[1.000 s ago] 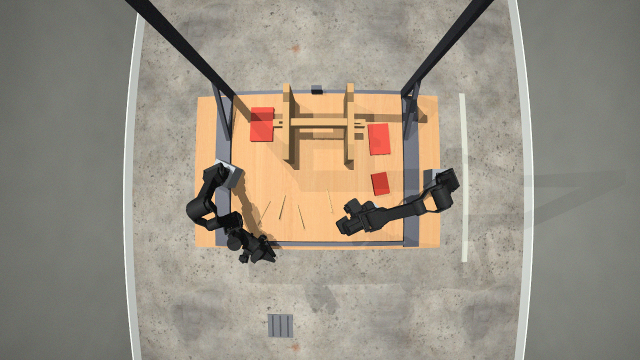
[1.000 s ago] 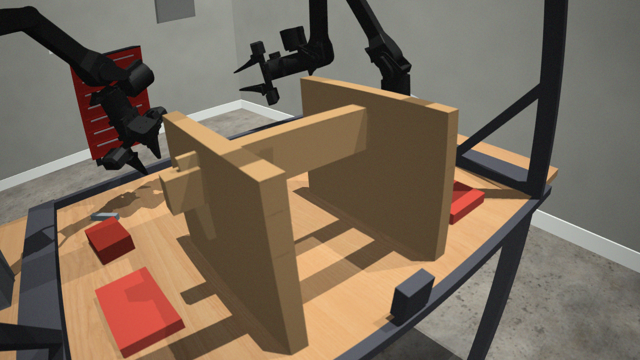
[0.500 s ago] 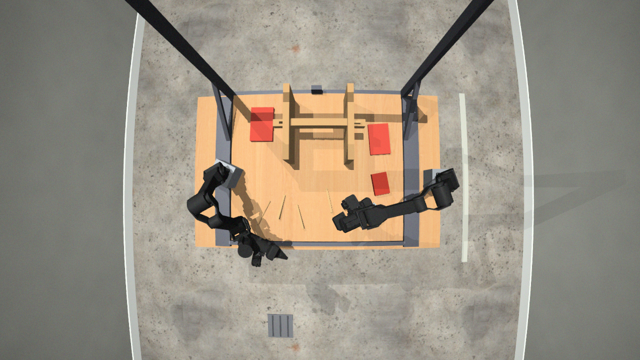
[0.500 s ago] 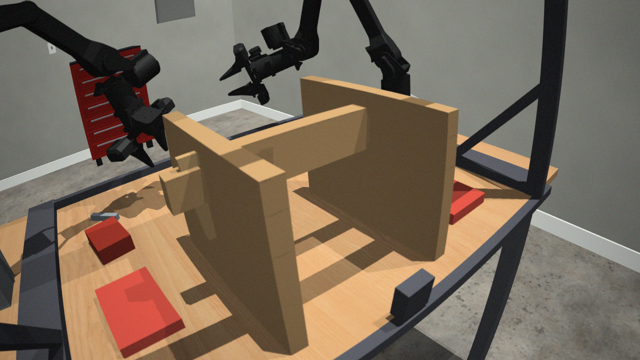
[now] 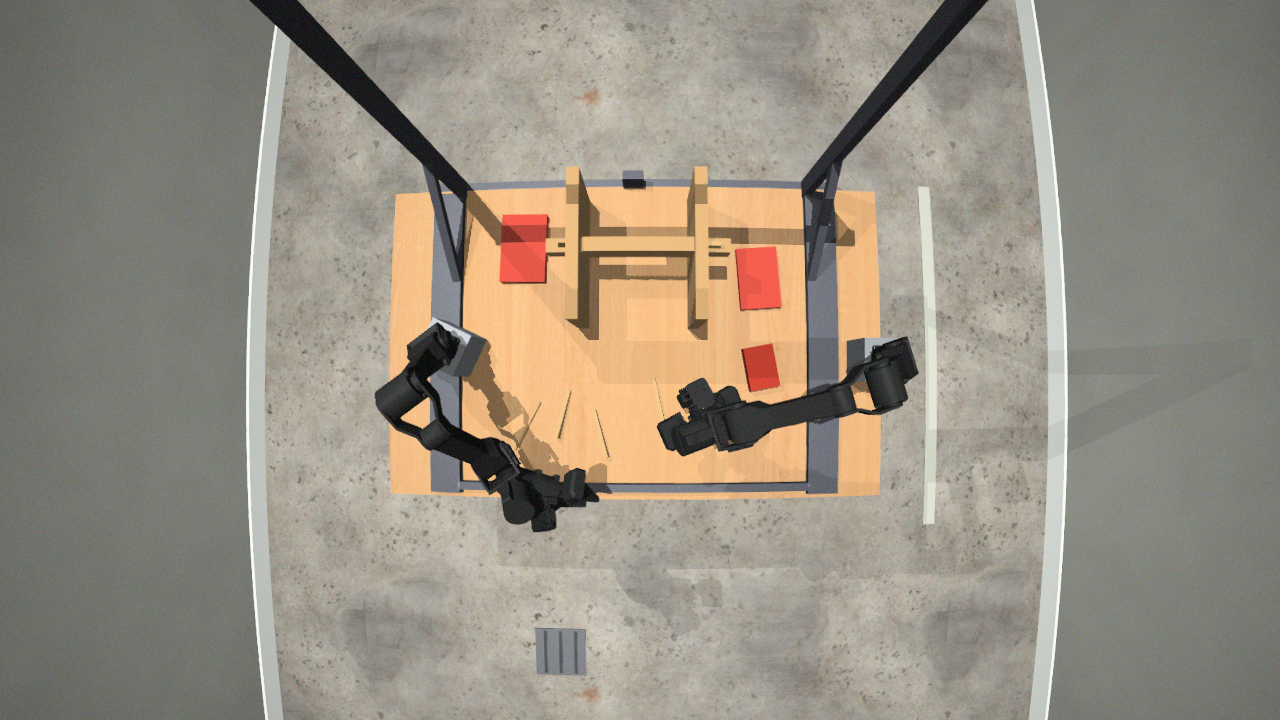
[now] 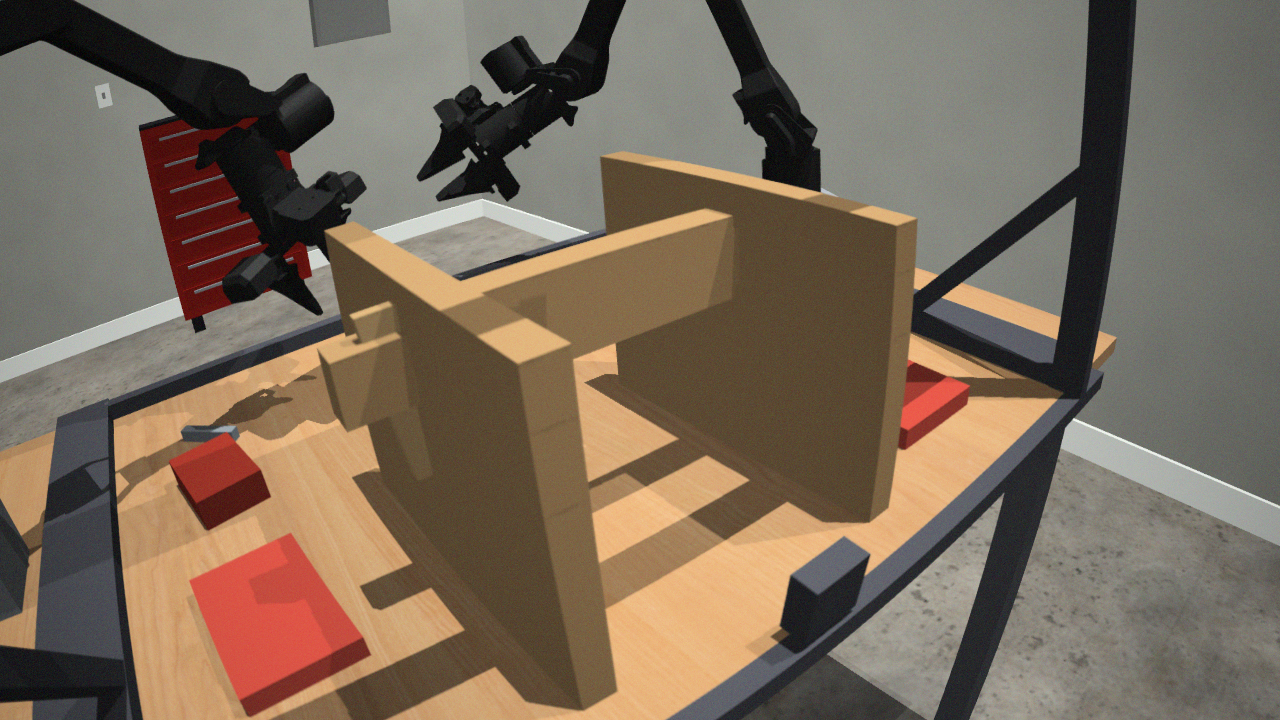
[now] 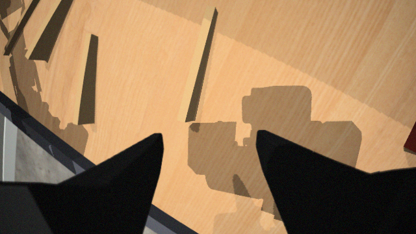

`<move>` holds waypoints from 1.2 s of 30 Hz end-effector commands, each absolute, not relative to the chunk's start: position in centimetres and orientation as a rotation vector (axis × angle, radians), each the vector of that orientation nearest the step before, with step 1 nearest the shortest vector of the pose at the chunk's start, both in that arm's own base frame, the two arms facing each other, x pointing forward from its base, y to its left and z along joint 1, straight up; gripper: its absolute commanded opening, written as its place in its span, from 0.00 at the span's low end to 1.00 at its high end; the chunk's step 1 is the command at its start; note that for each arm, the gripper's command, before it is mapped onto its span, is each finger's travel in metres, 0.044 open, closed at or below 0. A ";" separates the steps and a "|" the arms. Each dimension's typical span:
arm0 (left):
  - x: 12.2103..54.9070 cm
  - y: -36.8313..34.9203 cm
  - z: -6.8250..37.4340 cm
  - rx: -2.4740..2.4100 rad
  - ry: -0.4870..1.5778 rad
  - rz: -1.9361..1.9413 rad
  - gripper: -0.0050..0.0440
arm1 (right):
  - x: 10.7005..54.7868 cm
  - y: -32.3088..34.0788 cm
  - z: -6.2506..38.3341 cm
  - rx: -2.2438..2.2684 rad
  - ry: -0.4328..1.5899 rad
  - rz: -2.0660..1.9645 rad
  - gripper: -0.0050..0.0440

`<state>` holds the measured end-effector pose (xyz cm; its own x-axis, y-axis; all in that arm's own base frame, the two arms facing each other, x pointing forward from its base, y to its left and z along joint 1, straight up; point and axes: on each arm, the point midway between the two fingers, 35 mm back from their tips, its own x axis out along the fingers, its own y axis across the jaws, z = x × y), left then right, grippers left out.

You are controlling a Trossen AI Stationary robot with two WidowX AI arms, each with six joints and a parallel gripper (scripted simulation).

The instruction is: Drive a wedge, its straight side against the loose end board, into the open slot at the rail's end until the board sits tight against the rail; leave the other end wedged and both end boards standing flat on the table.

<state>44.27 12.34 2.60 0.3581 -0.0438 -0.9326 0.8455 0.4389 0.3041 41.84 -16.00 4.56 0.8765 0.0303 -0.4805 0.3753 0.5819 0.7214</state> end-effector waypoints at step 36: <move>47.2 6.2 9.4 0.962 0.899 -0.804 0.61 | 42.5 -3.9 11.3 -0.056 0.906 0.389 0.61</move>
